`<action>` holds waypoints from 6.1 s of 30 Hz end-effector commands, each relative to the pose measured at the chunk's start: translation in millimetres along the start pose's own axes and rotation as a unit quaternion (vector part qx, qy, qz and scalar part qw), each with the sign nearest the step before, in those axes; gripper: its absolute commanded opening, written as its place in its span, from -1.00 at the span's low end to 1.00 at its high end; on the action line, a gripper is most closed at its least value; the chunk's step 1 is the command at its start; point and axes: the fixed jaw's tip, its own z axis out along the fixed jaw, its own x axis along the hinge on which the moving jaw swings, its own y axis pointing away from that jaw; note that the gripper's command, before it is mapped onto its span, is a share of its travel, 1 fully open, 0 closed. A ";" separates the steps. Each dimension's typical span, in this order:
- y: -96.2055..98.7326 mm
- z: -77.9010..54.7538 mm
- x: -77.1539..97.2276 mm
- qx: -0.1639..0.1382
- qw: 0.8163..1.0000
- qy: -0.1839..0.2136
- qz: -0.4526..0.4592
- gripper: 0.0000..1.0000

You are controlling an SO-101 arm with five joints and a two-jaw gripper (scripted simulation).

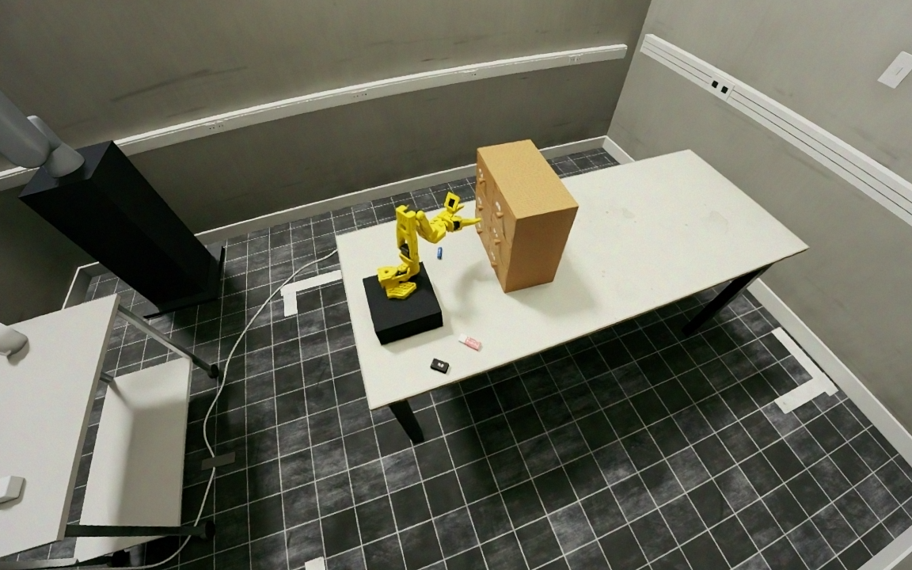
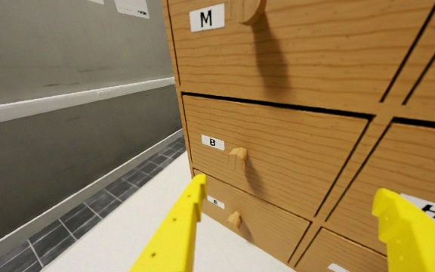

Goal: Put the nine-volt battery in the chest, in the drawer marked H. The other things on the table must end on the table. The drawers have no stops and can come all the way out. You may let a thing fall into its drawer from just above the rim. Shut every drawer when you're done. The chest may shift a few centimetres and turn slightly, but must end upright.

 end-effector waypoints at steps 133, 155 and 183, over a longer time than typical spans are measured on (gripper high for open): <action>0.4 -39.7 31.0 -0.006 0.960 0.280 -0.006 0.00; -0.6 -88.4 47.3 -0.008 0.911 0.413 -0.009 0.00; -0.8 -128.8 57.5 -0.010 0.866 0.500 -0.010 0.00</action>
